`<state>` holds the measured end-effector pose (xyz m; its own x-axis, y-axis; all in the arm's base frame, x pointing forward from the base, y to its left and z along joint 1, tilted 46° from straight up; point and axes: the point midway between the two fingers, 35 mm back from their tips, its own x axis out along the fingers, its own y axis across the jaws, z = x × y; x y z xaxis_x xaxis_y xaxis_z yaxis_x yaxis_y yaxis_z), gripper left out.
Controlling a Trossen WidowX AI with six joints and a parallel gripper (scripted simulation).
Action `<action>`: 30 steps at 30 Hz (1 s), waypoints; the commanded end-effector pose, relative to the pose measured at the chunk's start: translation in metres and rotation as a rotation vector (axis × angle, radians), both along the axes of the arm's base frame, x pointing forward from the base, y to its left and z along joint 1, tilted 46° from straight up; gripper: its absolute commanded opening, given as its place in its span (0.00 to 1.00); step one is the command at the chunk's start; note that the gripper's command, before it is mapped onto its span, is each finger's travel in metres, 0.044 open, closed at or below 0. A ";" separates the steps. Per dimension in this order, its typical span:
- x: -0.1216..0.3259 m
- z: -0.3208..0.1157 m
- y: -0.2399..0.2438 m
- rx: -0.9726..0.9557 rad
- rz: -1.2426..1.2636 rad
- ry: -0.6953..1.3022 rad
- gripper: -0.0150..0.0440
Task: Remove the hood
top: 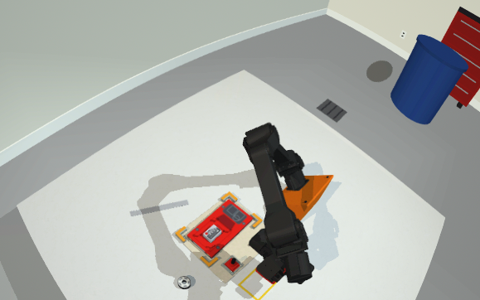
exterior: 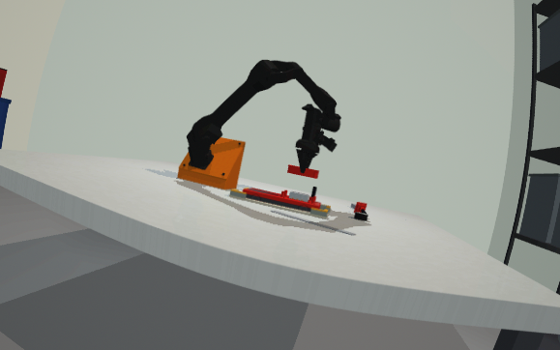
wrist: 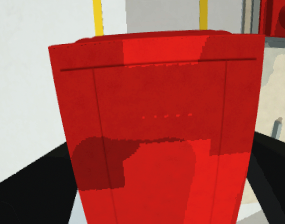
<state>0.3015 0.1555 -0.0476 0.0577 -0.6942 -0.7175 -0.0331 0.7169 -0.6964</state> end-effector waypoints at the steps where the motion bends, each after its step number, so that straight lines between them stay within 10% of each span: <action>1: -0.001 -0.004 -0.005 -0.009 0.005 0.006 0.25; 30: 0.001 -0.020 -0.021 -0.010 0.005 0.006 0.25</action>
